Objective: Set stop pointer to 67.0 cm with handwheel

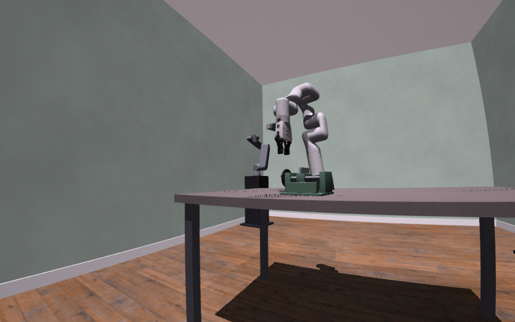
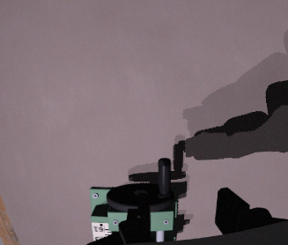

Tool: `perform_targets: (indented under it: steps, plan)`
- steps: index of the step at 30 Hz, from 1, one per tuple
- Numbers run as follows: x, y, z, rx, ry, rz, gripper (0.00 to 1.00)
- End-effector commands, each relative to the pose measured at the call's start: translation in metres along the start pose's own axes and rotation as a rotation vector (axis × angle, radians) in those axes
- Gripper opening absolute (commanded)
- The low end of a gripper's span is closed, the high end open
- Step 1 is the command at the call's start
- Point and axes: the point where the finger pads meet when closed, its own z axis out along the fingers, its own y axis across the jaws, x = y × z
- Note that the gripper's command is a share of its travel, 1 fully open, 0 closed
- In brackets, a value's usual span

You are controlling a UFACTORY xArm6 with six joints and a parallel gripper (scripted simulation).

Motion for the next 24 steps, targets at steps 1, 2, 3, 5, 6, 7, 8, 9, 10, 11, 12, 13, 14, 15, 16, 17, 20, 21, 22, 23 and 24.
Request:
perform_targets:
  steps: [1, 2, 3, 5, 6, 7, 8, 9, 10, 11, 12, 13, 14, 15, 16, 17, 20, 21, 22, 23, 24]
  plan:
    - [-0.011, -0.005, -0.001, 0.003, -0.001, -0.001, 0.57]
    - [-0.011, -0.005, -0.001, 0.003, -0.001, -0.001, 0.57]
    - [-0.011, -0.005, -0.001, 0.003, -0.001, -0.001, 0.57]
    - [-0.026, -0.009, -0.001, 0.003, -0.001, -0.001, 0.57]
    - [-0.037, -0.012, -0.001, 0.003, -0.001, -0.001, 0.57]
    - [-0.048, -0.016, -0.001, 0.003, -0.001, -0.001, 0.57]
    - [-0.062, -0.020, -0.001, 0.003, -0.001, -0.001, 0.57]
    - [-0.077, -0.024, -0.001, 0.003, -0.001, -0.001, 0.57]
    - [-0.093, -0.029, -0.001, 0.003, -0.001, -0.001, 0.57]
    - [-0.110, -0.035, -0.002, 0.003, -0.001, -0.001, 0.57]
    - [-0.127, -0.040, -0.002, 0.003, -0.001, -0.001, 0.57]
    - [-0.127, -0.040, -0.002, 0.003, -0.001, -0.001, 0.57]
    - [-0.143, -0.044, -0.002, 0.003, -0.001, -0.001, 0.57]
    - [-0.157, -0.048, -0.002, 0.003, -0.001, -0.001, 0.57]
    - [-0.169, -0.052, -0.002, 0.003, -0.001, -0.001, 0.57]
    - [-0.181, -0.056, -0.002, 0.003, -0.001, -0.001, 0.57]
    - [-0.190, -0.058, -0.002, 0.003, -0.001, -0.001, 0.57]
    - [-0.198, -0.061, -0.002, 0.003, -0.001, -0.001, 0.57]
    - [-0.205, -0.063, -0.002, 0.003, -0.001, -0.001, 0.57]
    - [-0.210, -0.064, -0.002, 0.003, -0.001, -0.001, 0.57]
    - [-0.214, -0.065, -0.002, 0.003, -0.001, -0.001, 0.57]
